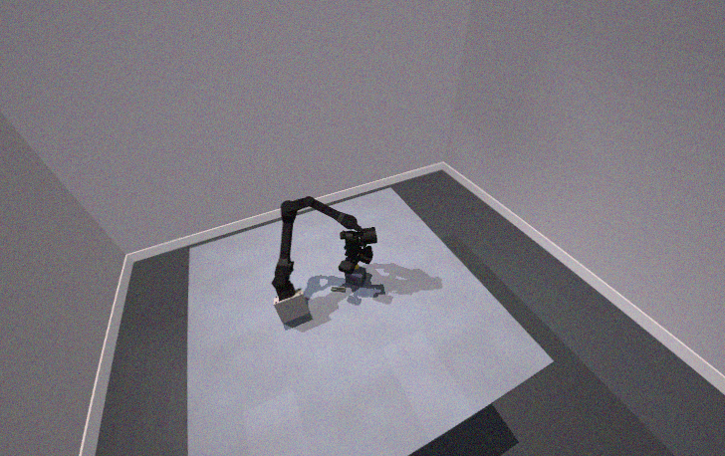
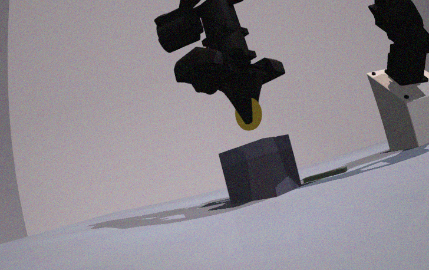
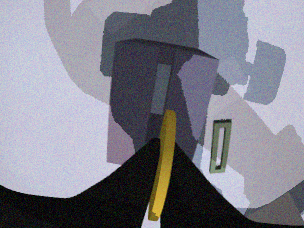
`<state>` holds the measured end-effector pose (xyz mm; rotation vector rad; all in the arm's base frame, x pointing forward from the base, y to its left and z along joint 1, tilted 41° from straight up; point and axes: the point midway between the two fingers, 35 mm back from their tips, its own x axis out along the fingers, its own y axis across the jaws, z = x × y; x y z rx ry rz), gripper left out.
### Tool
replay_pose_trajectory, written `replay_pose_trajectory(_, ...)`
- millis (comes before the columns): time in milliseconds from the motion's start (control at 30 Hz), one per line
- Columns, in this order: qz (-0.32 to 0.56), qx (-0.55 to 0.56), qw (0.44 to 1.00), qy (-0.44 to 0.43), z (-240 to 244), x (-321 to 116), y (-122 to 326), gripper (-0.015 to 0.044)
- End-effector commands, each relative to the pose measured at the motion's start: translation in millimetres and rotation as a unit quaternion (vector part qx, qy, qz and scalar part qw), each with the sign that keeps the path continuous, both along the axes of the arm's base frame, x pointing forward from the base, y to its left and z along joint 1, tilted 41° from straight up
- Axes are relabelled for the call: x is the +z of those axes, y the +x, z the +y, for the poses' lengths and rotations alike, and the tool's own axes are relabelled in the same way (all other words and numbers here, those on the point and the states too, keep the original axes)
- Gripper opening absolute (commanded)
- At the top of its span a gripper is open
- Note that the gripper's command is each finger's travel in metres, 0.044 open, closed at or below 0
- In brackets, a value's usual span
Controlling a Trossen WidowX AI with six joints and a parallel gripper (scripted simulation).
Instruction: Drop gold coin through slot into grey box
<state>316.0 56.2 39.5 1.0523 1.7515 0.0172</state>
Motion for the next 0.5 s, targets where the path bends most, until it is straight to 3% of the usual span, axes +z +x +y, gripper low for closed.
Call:
replay_pose_trajectory(0,0.0,0.0,1.0,0.0,0.7,0.6,1.0,0.0)
replay_pose_trajectory(467,0.002,-0.002,1.0,0.0,2.2,2.5,5.0,0.0004)
